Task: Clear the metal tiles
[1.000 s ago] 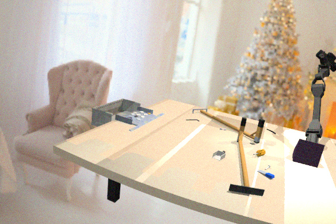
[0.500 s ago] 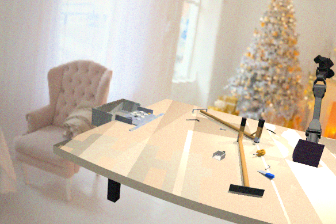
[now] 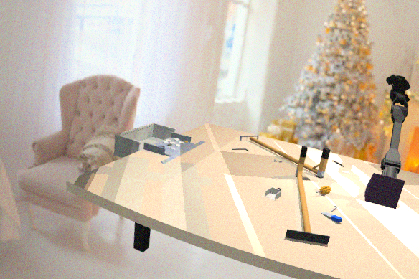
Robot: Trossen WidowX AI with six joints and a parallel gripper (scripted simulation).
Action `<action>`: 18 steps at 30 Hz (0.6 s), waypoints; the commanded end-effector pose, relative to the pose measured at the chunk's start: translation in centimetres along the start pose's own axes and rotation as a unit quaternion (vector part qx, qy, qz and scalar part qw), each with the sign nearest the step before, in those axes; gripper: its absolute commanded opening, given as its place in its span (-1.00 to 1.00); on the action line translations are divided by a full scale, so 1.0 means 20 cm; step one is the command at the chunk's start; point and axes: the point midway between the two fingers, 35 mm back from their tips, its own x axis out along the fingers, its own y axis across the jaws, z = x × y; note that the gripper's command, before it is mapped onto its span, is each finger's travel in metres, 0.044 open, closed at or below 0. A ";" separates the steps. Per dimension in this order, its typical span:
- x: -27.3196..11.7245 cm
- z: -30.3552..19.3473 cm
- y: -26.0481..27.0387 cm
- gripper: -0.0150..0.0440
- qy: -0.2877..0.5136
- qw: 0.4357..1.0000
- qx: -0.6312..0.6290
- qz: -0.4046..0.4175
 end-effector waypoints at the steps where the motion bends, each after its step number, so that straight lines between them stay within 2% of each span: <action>1: 0.01 -0.10 -0.04 1.00 0.021 1.000 0.009 -0.012; 18: -0.03 -0.50 -0.04 1.00 0.122 0.990 0.060 -0.033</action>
